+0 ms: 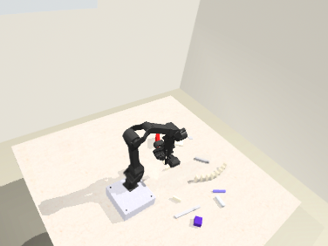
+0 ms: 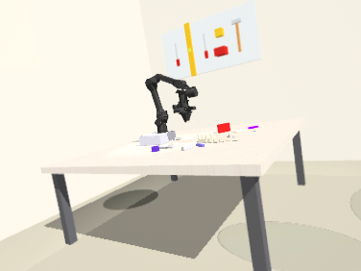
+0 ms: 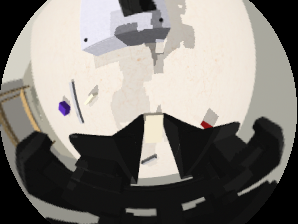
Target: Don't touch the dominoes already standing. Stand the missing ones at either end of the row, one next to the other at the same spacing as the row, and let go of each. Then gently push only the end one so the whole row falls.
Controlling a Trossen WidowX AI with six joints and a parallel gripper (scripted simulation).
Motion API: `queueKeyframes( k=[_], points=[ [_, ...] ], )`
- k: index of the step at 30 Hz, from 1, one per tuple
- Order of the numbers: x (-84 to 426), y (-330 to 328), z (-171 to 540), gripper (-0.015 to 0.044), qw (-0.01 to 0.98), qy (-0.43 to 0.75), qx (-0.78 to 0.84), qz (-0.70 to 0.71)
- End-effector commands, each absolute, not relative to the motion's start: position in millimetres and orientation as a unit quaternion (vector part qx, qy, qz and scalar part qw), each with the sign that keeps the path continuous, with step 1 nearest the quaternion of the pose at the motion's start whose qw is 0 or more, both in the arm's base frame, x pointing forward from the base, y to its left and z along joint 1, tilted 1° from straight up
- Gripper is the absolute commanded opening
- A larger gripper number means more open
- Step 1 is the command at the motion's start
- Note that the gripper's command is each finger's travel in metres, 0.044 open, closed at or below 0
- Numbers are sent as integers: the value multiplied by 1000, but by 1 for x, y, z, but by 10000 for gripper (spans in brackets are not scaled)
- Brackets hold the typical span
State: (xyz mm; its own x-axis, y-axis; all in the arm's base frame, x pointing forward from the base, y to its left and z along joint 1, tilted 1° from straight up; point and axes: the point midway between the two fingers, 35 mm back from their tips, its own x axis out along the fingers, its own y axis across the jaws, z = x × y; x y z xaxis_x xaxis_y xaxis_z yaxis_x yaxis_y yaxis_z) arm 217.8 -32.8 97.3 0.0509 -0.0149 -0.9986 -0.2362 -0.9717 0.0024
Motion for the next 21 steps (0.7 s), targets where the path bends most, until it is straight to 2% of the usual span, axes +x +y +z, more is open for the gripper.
queueKeyframes(
  k=[1, 13, 21],
  points=[
    [229, -17, 100, 107, 136, 132, -717, 671],
    [261, 46, 105, 107, 442, 410, -581, 546],
    [272, 91, 107, 107, 585, 546, -434, 413]
  ],
)
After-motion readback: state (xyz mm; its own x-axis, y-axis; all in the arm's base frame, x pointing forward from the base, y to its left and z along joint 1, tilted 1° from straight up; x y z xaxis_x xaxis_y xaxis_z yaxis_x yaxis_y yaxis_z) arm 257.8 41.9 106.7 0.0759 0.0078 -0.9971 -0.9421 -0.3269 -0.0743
